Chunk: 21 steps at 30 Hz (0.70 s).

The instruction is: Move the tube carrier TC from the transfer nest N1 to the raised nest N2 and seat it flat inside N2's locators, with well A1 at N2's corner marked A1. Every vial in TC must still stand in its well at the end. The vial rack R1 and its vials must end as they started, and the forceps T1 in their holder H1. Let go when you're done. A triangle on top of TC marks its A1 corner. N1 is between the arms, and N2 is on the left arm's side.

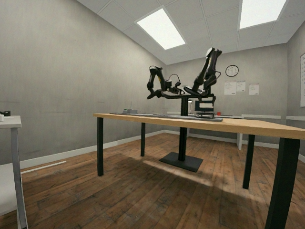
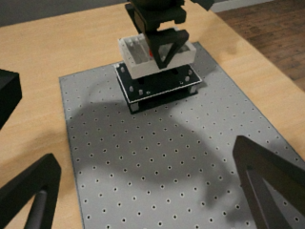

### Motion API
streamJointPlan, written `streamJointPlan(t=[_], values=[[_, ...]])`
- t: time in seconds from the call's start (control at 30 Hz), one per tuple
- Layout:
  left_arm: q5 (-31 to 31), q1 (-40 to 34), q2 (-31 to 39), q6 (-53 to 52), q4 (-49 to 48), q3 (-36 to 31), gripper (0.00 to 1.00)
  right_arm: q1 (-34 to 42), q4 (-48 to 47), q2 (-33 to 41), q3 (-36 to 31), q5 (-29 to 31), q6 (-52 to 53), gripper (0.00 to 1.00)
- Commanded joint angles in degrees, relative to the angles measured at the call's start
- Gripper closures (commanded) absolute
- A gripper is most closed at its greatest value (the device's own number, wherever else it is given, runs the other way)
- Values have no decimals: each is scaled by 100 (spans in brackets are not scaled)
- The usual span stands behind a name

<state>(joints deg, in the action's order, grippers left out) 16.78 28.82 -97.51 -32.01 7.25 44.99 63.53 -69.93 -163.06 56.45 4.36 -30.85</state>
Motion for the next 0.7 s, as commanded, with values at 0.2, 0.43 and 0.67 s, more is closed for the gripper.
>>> streamJointPlan(t=[0.2, 0.43, 0.67], values=[[-104, 47, -272, -59, -142, 155, 16, 73, -172, 90, 140, -94, -25, 0], [-104, 48, -229, -59, -142, 154, 16, 73, -172, 90, 140, -94, -25, 0], [-105, -3, -309, -97, -138, 298, 16, 73, -172, 90, 140, -94, -25, 0]])
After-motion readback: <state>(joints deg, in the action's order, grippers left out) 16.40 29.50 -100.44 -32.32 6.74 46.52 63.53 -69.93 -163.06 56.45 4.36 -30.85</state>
